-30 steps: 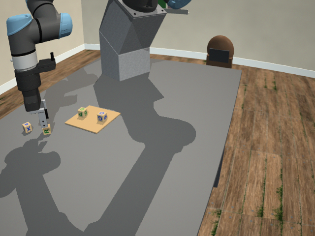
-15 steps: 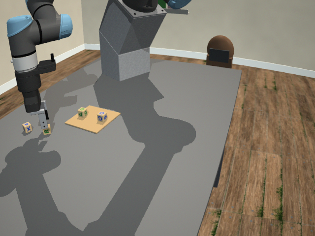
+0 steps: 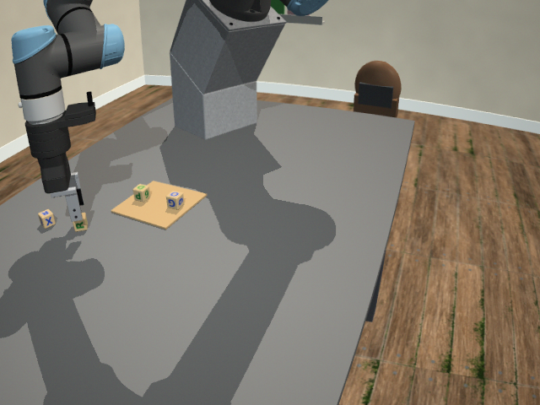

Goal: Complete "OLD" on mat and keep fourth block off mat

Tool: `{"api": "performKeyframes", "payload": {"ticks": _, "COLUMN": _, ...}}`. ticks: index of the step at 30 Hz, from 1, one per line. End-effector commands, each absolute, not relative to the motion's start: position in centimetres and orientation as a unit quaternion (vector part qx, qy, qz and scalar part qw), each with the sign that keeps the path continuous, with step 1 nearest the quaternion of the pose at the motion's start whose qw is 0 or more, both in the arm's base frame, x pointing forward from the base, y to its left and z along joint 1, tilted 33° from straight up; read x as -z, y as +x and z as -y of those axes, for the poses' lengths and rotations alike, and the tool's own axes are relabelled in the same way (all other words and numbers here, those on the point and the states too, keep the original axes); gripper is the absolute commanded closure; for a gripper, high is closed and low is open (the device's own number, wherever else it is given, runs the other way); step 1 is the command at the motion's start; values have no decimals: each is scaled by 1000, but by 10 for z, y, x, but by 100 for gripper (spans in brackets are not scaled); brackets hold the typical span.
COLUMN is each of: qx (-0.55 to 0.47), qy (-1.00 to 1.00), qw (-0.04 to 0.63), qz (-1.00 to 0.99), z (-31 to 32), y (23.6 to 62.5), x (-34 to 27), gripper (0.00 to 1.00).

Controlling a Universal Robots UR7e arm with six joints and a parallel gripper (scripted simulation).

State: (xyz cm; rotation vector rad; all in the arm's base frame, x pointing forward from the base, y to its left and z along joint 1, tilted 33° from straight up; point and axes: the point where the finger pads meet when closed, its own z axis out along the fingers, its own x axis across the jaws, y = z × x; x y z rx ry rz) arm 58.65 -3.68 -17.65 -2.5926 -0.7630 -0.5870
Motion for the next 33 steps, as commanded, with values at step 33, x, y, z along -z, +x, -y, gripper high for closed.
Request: {"api": "performKeyframes", "payload": {"ticks": 33, "qx": 210, "qy": -921, "qw": 186, "qz": 272, "z": 28, "y": 594, "x": 192, "gripper": 0}}
